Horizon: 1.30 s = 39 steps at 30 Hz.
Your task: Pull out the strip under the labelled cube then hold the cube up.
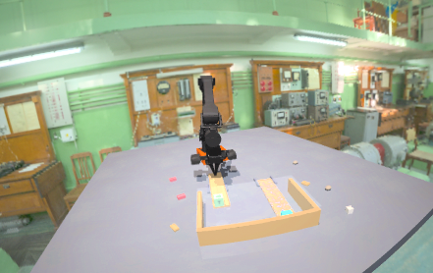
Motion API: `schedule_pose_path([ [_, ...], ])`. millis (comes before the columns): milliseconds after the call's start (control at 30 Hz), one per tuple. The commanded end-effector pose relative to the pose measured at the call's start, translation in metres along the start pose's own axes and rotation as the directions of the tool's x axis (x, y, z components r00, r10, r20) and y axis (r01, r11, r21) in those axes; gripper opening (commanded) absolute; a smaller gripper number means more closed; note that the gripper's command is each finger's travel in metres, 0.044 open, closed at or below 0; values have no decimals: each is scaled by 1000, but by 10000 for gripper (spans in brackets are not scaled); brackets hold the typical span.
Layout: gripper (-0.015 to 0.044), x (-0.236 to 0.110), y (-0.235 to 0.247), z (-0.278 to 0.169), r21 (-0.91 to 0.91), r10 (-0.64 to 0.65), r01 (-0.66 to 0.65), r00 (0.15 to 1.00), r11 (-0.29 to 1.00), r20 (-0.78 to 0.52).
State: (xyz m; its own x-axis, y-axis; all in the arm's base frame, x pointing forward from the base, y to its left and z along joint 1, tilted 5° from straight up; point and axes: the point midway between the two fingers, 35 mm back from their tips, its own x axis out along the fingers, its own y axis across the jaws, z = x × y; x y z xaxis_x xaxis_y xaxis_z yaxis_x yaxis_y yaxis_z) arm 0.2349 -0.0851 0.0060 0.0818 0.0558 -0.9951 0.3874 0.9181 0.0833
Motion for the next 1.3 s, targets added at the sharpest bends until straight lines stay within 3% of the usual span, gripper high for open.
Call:
schedule_pose_path([
  [0,0,4,-1,-12,4,-4,4,1000,1000,-23],
  [1267,0,3,2,-70,4,-3,3,1000,1000,-28],
])
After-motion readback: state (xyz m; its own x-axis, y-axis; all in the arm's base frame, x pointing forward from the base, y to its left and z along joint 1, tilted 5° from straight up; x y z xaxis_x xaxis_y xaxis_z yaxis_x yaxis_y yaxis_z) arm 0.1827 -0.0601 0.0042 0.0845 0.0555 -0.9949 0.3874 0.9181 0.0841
